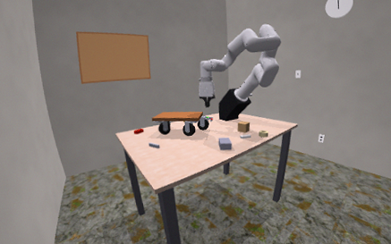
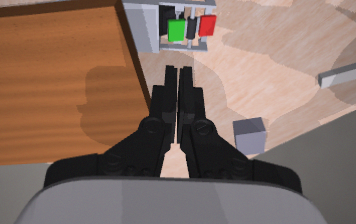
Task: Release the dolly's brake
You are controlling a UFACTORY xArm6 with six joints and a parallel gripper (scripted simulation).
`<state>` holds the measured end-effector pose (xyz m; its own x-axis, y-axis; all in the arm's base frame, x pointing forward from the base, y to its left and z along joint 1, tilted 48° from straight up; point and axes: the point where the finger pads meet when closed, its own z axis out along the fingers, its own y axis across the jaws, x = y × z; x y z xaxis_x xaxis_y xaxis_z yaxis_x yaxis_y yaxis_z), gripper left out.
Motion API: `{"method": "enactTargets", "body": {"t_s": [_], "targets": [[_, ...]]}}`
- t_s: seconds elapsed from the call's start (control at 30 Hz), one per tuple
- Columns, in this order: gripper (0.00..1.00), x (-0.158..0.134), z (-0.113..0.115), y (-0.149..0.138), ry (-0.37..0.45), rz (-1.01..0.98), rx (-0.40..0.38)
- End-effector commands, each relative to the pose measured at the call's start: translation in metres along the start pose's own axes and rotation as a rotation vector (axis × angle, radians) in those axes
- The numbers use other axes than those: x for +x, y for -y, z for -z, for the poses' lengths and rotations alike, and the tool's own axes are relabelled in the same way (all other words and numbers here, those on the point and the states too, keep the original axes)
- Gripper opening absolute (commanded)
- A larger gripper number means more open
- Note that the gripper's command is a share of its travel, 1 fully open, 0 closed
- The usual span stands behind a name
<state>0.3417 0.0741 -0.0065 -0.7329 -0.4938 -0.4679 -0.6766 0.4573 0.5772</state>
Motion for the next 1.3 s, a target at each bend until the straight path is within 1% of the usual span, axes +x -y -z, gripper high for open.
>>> {"method": "enactTargets", "body": {"t_s": [0.0,0.77,1.27], "targets": [[0.00,-0.001,0.001,0.001,0.001,0.001,0.003],[0.00,-0.001,0.000,0.001,0.001,0.001,0.003],[0.00,-0.001,-0.014,0.001,0.002,0.001,0.002]]}}
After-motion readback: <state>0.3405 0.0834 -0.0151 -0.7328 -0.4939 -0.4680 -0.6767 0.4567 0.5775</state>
